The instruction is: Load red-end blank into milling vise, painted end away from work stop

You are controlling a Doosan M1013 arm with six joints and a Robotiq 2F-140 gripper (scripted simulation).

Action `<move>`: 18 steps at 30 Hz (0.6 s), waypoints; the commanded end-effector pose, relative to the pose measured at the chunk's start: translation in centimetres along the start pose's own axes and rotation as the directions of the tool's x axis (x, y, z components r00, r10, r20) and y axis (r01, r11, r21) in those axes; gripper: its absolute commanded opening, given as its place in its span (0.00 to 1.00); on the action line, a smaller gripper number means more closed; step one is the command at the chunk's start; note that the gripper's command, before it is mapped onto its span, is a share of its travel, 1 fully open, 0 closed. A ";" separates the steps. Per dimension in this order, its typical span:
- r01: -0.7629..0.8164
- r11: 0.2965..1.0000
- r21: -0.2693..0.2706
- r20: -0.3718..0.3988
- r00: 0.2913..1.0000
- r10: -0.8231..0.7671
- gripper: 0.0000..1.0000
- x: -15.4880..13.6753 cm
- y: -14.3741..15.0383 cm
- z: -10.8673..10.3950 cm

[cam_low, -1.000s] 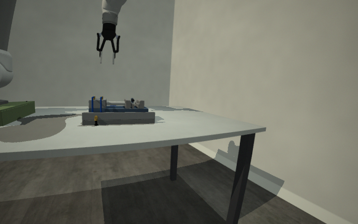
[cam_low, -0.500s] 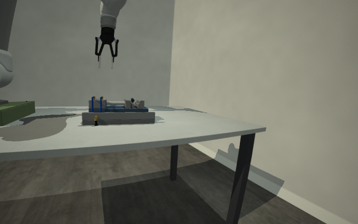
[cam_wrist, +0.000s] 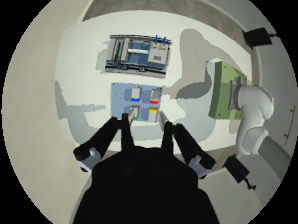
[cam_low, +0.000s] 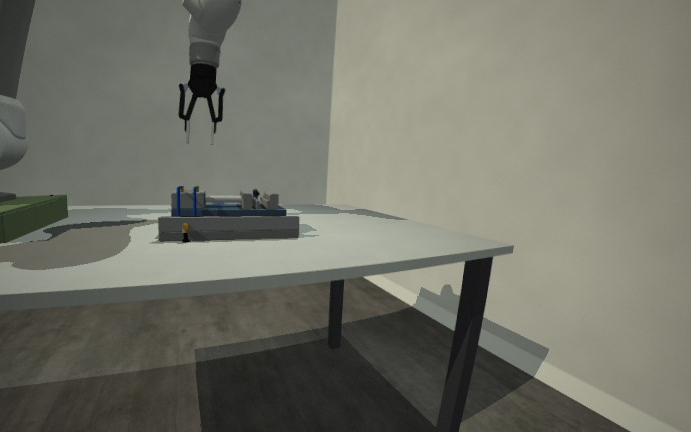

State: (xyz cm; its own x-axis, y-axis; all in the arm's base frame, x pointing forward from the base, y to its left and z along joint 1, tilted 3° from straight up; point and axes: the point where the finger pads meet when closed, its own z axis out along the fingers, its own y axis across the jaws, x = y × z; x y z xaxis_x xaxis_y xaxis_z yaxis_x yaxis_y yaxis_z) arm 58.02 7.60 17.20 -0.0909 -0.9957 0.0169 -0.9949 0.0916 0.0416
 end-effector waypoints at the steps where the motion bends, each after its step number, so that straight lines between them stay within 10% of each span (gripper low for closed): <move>1: 0.000 1.000 0.000 0.000 1.000 0.000 0.43 0.2 0.2 0.8; 18: 0.000 1.000 0.000 0.000 1.000 0.000 0.43 1.4 1.6 6.0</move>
State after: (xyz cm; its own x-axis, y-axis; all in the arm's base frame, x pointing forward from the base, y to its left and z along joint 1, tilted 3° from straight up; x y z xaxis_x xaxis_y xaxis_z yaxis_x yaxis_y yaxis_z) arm 56.25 6.38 11.85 -0.0910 -0.9957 0.0169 -0.9949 0.0916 0.0416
